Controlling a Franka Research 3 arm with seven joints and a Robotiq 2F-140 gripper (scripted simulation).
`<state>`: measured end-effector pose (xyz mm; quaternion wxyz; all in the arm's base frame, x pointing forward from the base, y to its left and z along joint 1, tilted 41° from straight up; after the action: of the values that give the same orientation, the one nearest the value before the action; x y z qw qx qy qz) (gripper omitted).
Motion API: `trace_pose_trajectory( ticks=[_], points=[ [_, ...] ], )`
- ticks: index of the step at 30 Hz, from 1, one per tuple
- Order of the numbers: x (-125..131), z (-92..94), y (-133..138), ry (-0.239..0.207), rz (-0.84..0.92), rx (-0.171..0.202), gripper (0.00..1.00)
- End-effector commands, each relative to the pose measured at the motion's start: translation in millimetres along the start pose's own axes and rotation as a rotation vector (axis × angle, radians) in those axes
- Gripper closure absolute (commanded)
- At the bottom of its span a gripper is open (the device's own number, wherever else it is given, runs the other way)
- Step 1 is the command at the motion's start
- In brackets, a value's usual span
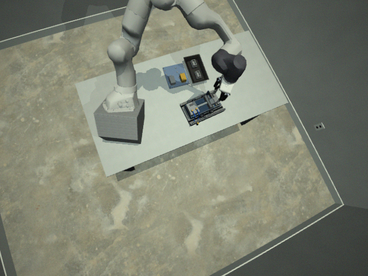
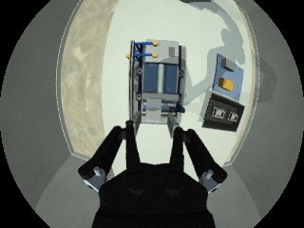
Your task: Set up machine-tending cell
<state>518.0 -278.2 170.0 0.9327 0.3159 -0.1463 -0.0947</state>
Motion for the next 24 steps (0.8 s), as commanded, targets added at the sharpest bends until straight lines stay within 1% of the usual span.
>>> trace_pose_trajectory(
  ticks=[1,13,24],
  points=[
    [1,-4.6,0,-0.004,0.007,-0.003,0.60],
    [1,-19.9,0,-0.004,0.007,-0.003,0.60],
    [1,-24.5,0,-0.004,0.007,-0.003,0.60]
  ],
)
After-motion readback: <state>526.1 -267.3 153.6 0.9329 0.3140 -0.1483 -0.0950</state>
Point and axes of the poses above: the point where the finger pads meet when closed, its own z axis back along the fingers, its own y axis across the jaws, x = y × z, the point moved 10 cm from there along z, back along the fingers, and after that the axes turned 11 degrees about -z, right-handed, at the moved point
